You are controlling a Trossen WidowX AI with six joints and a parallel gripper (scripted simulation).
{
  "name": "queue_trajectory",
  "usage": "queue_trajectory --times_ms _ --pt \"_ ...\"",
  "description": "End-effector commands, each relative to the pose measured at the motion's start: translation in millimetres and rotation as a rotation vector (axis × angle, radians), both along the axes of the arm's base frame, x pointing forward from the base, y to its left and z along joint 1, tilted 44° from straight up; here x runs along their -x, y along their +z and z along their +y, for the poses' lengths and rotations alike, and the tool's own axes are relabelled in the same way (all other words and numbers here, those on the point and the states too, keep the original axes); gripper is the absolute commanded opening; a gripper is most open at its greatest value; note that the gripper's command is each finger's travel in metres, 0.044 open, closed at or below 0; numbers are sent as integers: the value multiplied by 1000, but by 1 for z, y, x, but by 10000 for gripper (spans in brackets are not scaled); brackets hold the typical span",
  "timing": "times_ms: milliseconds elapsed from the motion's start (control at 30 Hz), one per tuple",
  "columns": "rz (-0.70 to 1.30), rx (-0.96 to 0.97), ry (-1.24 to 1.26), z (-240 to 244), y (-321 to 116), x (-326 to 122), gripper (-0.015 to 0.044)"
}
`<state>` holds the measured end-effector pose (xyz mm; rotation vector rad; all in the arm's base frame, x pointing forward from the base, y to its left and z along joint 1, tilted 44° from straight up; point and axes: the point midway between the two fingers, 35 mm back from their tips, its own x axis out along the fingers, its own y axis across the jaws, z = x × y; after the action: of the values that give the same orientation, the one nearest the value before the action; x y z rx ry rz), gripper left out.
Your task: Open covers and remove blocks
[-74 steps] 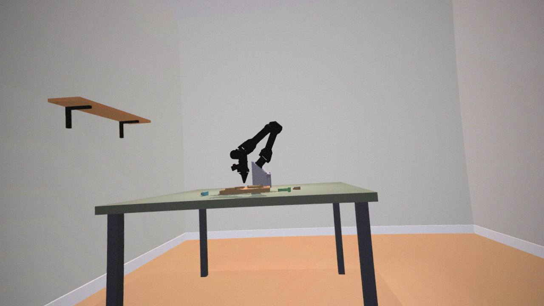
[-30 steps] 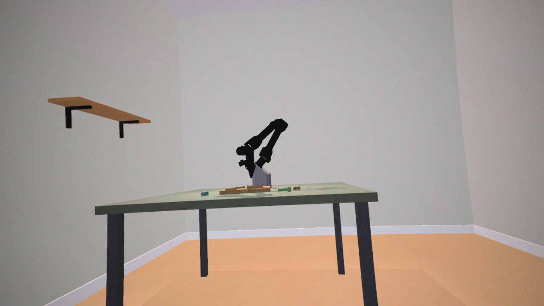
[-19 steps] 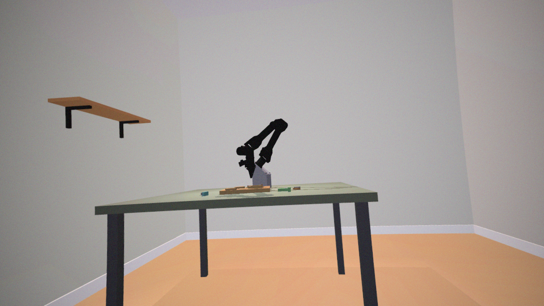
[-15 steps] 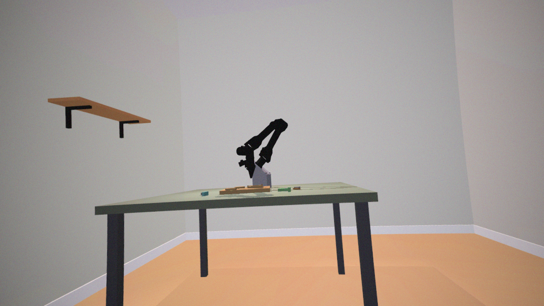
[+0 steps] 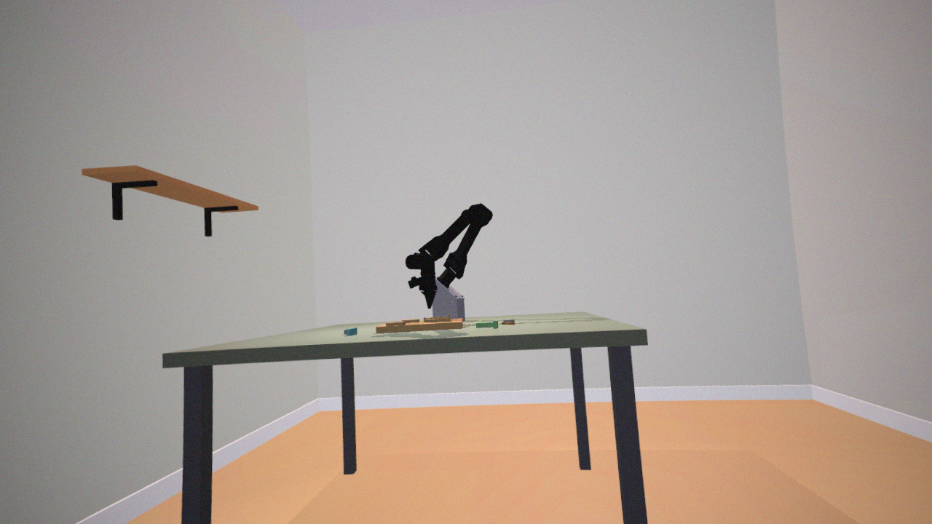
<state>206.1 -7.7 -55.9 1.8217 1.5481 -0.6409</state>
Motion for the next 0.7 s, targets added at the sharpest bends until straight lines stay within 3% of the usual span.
queue_trajectory --times_ms 0,667 --pt "5 -6 -3 4 -3 0 0" --pt "5 -7 -3 17 -18 -3 0"
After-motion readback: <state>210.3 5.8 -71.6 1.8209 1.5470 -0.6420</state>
